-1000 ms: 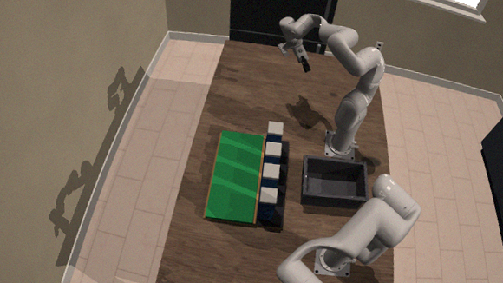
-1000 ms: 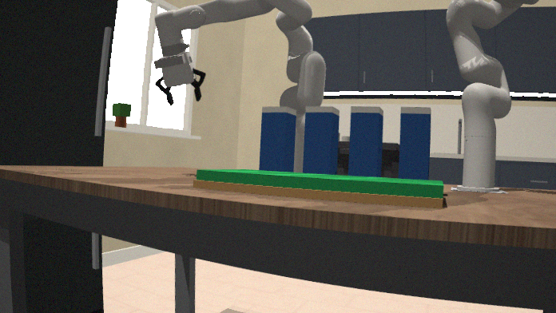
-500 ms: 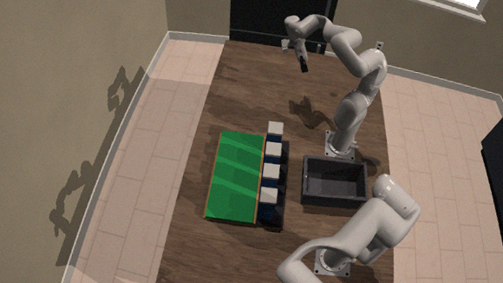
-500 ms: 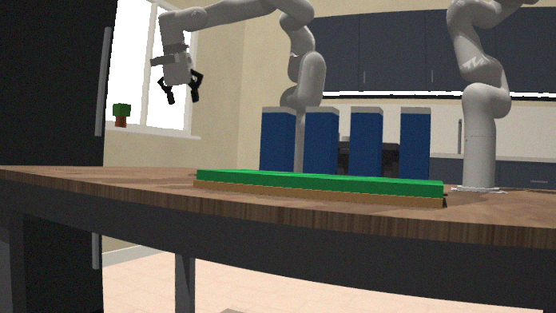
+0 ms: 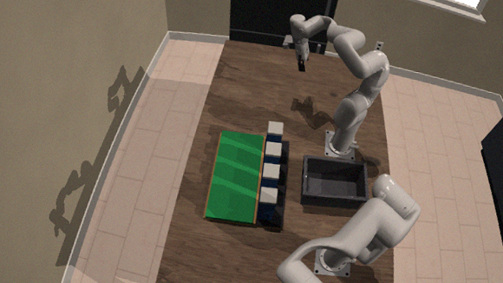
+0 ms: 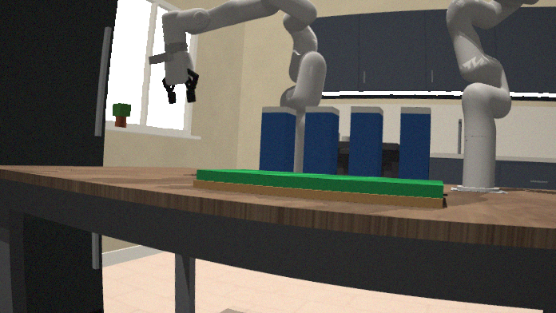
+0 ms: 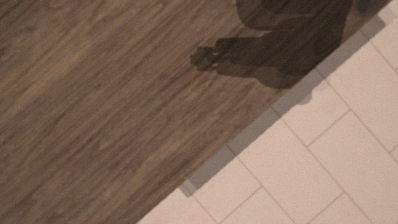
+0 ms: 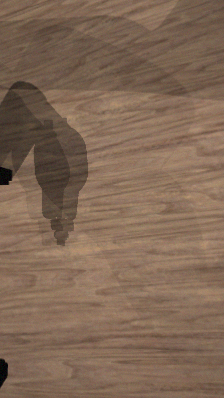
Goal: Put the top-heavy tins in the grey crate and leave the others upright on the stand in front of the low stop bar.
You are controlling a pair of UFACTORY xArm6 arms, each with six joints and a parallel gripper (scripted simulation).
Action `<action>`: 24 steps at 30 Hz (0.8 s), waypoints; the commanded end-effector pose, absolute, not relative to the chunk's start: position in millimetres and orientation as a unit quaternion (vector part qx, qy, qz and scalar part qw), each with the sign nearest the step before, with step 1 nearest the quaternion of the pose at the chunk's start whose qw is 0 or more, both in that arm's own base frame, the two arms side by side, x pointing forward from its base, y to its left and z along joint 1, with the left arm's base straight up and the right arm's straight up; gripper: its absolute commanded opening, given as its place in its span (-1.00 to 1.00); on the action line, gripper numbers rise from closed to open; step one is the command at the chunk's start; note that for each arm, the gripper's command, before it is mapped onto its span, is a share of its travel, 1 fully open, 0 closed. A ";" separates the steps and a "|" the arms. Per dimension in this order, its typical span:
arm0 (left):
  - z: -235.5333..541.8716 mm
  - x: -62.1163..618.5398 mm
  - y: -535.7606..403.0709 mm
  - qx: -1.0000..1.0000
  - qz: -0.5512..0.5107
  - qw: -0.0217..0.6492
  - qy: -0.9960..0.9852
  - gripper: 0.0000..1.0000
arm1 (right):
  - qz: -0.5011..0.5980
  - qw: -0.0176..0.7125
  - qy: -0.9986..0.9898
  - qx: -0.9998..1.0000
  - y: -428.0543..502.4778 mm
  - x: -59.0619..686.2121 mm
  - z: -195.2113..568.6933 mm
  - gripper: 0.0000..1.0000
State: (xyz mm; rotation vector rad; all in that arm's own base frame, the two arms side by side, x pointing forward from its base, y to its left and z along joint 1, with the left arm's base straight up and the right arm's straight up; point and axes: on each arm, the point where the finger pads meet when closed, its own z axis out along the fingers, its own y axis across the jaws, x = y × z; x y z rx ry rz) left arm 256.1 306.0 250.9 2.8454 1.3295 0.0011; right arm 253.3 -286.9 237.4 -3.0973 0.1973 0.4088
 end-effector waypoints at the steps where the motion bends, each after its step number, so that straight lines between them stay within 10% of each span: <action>1: 252.4 256.7 306.7 0.906 0.002 0.000 0.423 1.00 | 0.111 -0.001 0.111 -0.988 -289.7 254.8 239.7 1.00; 24: 252.4 256.7 306.7 0.906 0.002 0.000 0.423 1.00 | 0.033 -0.005 0.331 -0.943 -302.4 257.4 245.7 1.00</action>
